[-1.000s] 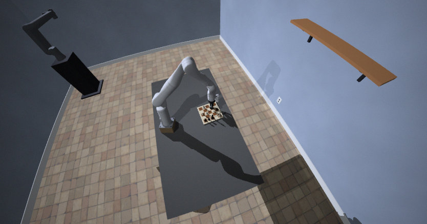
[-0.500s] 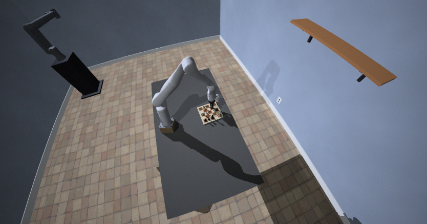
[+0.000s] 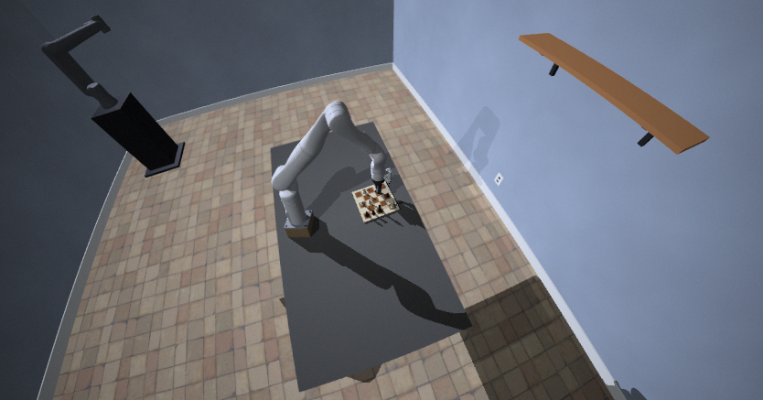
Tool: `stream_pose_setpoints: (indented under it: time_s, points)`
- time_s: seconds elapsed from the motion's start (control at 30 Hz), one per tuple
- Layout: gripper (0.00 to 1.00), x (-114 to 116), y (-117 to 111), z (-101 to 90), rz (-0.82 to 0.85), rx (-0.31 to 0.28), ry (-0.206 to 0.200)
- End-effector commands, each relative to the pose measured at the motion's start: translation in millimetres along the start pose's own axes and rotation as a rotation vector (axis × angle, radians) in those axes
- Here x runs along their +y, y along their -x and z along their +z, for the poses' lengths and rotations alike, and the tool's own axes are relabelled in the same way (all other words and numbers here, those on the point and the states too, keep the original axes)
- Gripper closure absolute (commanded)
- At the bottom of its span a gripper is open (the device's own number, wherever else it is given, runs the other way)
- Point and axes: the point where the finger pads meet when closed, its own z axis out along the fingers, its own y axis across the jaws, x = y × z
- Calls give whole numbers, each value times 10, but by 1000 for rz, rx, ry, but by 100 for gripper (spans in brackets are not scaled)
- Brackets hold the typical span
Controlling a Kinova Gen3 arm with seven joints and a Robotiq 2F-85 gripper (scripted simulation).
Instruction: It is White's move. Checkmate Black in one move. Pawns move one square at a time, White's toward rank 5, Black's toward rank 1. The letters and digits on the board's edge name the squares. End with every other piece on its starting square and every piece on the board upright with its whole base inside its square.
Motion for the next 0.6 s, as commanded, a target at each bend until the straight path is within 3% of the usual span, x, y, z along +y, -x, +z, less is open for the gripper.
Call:
stream_pose_setpoints:
  time_s: [0.0,0.57]
  points:
    - [100,-2,-5,-5,0,1,0]
    - [100,-2,-5,-42,0,1,0]
